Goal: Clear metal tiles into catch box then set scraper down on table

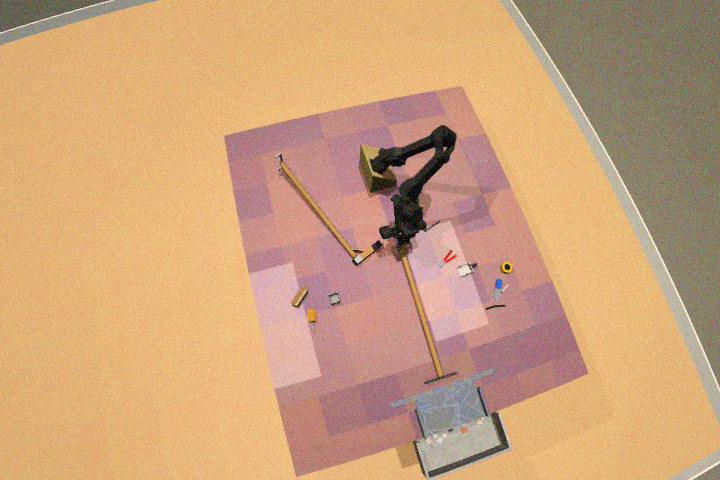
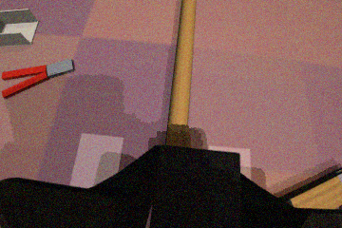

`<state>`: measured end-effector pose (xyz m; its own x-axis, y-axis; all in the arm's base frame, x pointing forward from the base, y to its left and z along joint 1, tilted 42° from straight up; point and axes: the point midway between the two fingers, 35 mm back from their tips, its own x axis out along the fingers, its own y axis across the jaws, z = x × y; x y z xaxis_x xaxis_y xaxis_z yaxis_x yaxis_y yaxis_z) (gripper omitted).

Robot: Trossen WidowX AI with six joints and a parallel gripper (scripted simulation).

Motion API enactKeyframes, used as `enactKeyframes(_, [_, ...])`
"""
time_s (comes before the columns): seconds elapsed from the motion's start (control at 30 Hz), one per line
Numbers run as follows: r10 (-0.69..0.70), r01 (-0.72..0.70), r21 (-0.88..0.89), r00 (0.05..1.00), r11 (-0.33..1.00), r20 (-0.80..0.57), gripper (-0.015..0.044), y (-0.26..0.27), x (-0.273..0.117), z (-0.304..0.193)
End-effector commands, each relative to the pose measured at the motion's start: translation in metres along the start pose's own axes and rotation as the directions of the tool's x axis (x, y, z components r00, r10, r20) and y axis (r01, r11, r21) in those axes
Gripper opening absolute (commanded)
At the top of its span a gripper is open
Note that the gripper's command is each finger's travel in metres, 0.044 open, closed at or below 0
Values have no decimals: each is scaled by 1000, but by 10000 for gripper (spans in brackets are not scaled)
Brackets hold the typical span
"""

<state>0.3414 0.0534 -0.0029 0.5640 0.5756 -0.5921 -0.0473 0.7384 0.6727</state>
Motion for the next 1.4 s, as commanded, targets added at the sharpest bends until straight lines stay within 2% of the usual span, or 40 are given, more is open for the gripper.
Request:
enactKeyframes(0.0, [2,-2,-10,1000,1000,-2,0,0,-3,0])
enactKeyframes(0.4, [3,-3,-12,1000,1000,-2,0,-2,-3,0])
enactKeyframes(0.97, [-1,1,-5,1000,1000,-10,440,-1,-3,-1])
enactKeyframes(1.37, [-15,15,-11,1000,1000,-21,440,-8,-30,16])
